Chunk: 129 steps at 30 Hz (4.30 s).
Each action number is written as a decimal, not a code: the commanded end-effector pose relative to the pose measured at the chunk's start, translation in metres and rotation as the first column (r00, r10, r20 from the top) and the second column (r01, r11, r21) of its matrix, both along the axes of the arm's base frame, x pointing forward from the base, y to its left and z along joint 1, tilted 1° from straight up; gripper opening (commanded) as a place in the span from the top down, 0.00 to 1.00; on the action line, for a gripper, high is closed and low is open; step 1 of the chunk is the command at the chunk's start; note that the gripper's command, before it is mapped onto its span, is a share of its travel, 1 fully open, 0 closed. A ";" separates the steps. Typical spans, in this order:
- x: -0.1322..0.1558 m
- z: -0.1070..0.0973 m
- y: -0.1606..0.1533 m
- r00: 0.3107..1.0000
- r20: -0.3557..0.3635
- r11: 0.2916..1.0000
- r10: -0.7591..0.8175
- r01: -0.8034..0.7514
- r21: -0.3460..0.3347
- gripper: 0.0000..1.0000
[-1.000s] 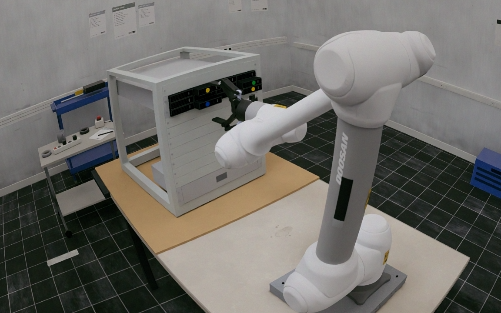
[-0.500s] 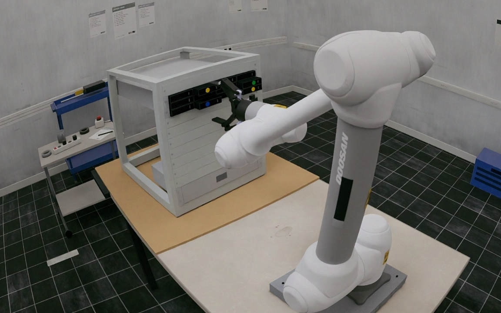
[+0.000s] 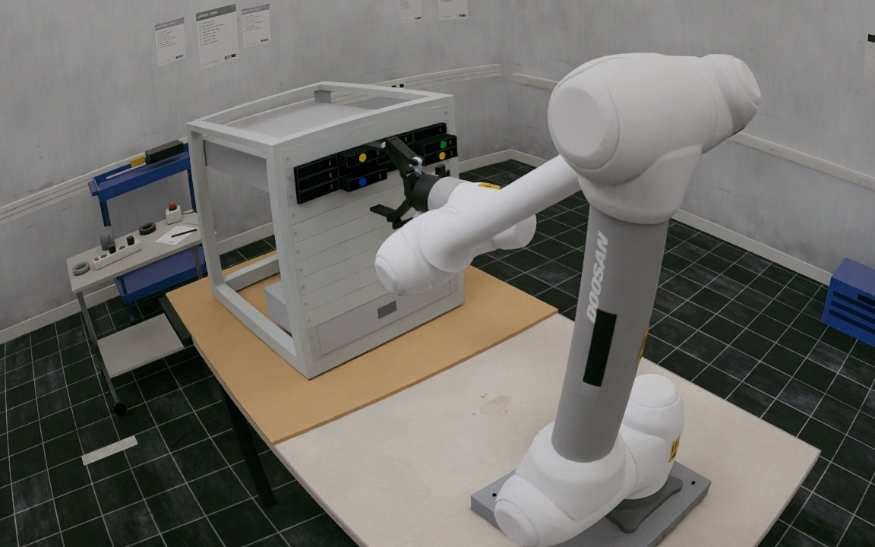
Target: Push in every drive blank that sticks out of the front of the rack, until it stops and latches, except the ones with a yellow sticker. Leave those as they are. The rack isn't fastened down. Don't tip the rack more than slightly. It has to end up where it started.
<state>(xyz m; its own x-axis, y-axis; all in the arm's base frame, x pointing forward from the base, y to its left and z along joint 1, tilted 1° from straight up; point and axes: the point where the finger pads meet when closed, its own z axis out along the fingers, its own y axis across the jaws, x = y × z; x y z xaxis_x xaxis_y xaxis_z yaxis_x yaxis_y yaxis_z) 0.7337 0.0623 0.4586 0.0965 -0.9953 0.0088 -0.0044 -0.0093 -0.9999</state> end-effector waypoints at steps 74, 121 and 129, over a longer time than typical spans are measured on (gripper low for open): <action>0.000 0.001 -0.019 1.000 0.001 1.000 0.000 0.000 0.000 0.90; -0.004 0.008 -0.228 1.000 0.001 1.000 0.000 0.000 0.000 0.90; -0.005 0.008 -0.238 1.000 0.001 1.000 0.000 0.000 0.000 0.90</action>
